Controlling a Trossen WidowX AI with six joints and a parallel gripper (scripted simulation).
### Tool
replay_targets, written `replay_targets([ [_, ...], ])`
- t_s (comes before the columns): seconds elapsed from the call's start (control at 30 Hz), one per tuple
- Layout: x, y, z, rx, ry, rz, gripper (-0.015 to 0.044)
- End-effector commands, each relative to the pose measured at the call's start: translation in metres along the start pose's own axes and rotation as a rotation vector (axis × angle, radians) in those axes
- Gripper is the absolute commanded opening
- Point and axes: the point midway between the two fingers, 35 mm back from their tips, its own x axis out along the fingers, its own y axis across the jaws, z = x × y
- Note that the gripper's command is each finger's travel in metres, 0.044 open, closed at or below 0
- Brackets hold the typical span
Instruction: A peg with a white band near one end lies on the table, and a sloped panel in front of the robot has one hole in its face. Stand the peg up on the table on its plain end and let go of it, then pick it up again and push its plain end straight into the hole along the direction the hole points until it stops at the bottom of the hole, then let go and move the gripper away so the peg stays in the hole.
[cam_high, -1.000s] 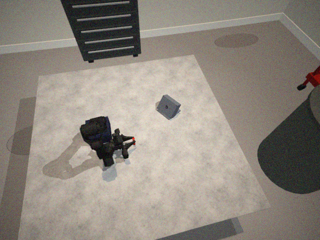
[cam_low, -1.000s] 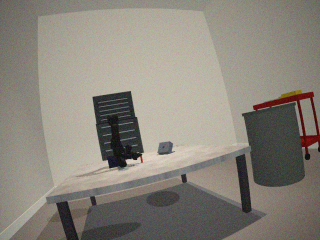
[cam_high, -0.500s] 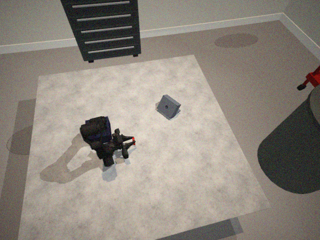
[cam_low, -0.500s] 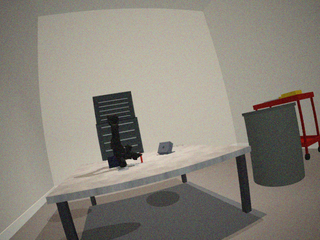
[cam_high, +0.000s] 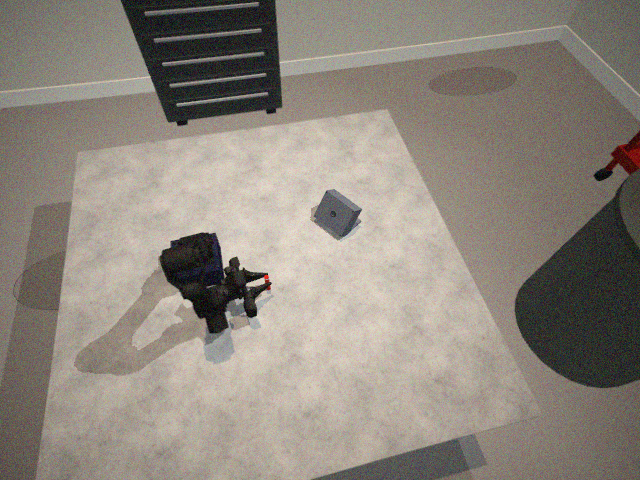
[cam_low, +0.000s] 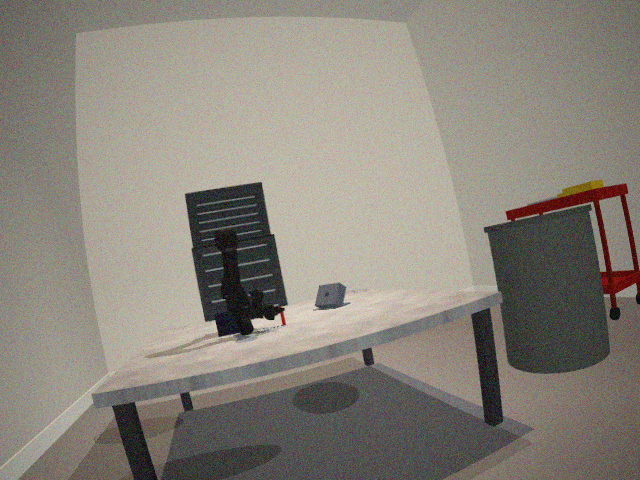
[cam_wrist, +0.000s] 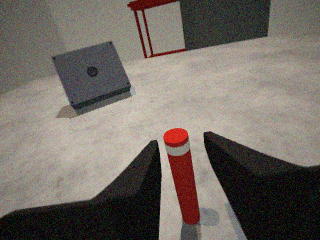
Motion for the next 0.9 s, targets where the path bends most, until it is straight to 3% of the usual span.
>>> replay_targets([
  [0.0, 0.000, 0.000, 0.000, 0.004, 0.001, 0.001, 0.0209],
  [0.3, 0.000, 0.000, 0.000, 0.004, 0.001, 0.001, 0.0440],
  [0.53, -0.001, -0.002, 0.005, 0.003, 0.001, 0.000, 0.0440],
  [0.87, -0.014, -0.017, 0.091, -0.002, 0.001, 0.000, 0.0440],
])
